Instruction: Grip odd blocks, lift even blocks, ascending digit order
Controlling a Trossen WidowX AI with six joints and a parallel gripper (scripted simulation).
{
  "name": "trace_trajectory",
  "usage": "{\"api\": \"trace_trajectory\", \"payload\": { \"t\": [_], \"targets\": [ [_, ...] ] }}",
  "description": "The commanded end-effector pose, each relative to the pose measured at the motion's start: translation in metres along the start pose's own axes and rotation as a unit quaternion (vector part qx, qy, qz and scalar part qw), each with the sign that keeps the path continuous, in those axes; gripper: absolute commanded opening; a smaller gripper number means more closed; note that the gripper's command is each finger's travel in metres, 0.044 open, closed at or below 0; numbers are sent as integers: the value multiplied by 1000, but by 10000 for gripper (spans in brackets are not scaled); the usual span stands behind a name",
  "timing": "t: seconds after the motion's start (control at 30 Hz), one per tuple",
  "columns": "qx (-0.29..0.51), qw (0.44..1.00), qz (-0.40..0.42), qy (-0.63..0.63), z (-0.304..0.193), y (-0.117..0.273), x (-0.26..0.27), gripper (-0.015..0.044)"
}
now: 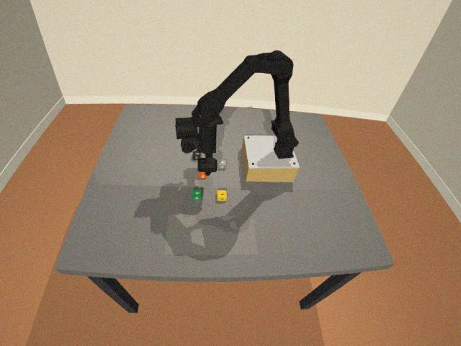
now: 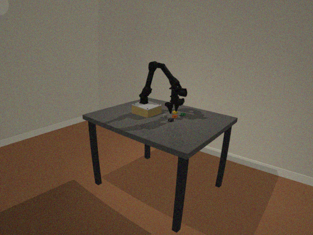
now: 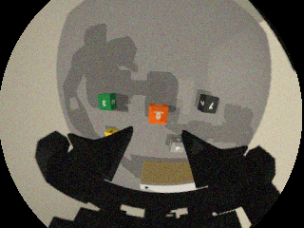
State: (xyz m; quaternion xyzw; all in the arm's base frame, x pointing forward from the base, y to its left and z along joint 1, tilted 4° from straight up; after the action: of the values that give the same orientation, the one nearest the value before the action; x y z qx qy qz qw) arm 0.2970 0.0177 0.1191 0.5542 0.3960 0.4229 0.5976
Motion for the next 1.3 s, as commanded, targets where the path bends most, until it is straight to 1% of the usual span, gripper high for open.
{"api": "trace_trajectory", "payload": {
  "t": [0.0, 0.83, 1.17, 1.2, 1.27],
  "targets": [
    [-12, 1000, 3, -1, 3, 2, 1, 400],
    [-12, 1000, 3, -1, 3, -34, 1, 400],
    [-12, 1000, 3, -1, 3, -34, 1, 138],
    [-12, 1000, 3, -1, 3, -34, 1, 120],
    [-12, 1000, 3, -1, 3, -34, 1, 120]
  ]
}}
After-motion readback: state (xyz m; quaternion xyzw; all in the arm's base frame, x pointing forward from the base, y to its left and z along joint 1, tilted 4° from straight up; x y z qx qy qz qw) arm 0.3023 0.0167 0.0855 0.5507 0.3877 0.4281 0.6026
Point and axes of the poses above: the point midway between the two fingers, 35 mm back from their tips, its own y axis back along the fingers, its own x axis across the jaws, z = x × y, the point moved 10 cm from there along y, back along the fingers, and after that the axes turned 12 degrees about -y, right-handed, at the moved point
